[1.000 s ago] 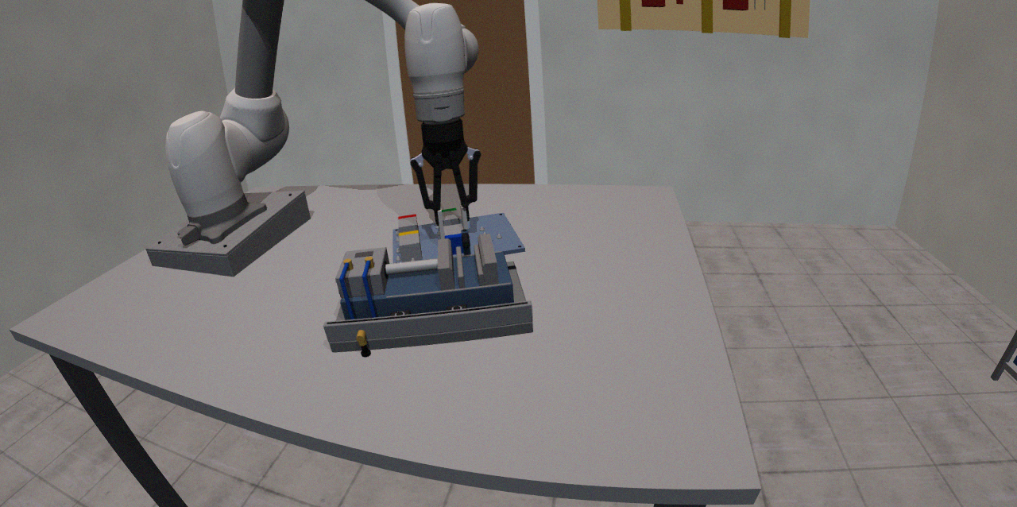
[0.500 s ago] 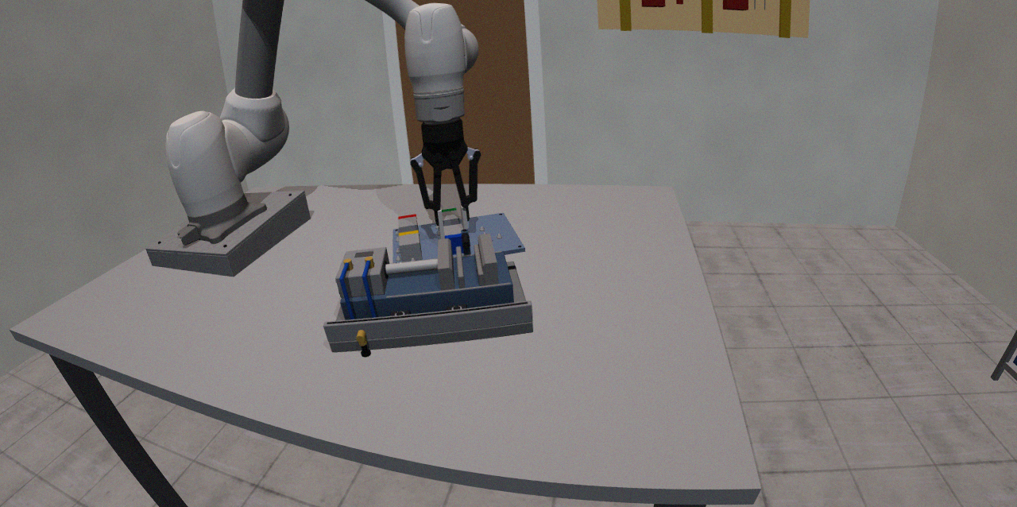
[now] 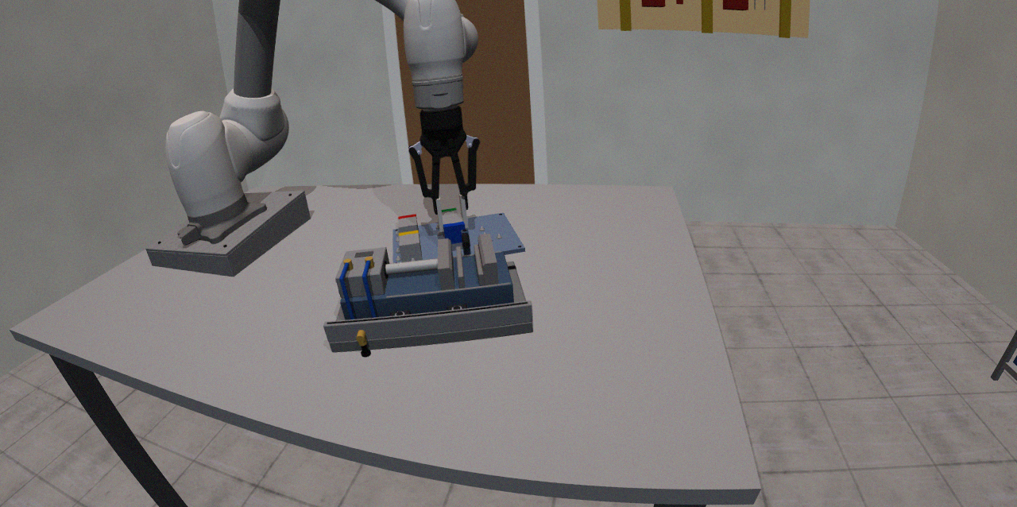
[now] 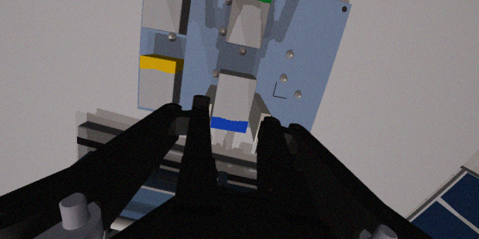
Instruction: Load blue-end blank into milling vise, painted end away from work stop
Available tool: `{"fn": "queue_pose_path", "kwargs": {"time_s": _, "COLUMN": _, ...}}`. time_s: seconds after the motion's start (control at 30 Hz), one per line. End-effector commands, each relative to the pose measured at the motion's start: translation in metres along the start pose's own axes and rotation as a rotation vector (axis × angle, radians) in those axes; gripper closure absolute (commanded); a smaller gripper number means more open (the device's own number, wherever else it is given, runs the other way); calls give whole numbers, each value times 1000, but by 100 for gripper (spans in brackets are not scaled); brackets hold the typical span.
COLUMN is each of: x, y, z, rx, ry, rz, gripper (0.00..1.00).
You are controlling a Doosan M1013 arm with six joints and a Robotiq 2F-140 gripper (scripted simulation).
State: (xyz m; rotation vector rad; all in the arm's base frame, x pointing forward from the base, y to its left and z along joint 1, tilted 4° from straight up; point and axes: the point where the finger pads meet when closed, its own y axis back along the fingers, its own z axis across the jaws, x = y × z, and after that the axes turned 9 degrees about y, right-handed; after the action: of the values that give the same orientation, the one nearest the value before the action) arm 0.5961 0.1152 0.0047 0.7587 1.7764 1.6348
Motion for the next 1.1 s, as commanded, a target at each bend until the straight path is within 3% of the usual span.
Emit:
{"fn": "queue_pose_path", "kwargs": {"time_s": 0.0, "x": 0, "y": 7, "z": 0, "rx": 0, "ry": 0, "rz": 0, "gripper": 100}}
{"fn": "queue_pose_path", "kwargs": {"time_s": 1.07, "x": 0, "y": 60, "z": 0, "rx": 0, "ry": 0, "rz": 0, "gripper": 100}}
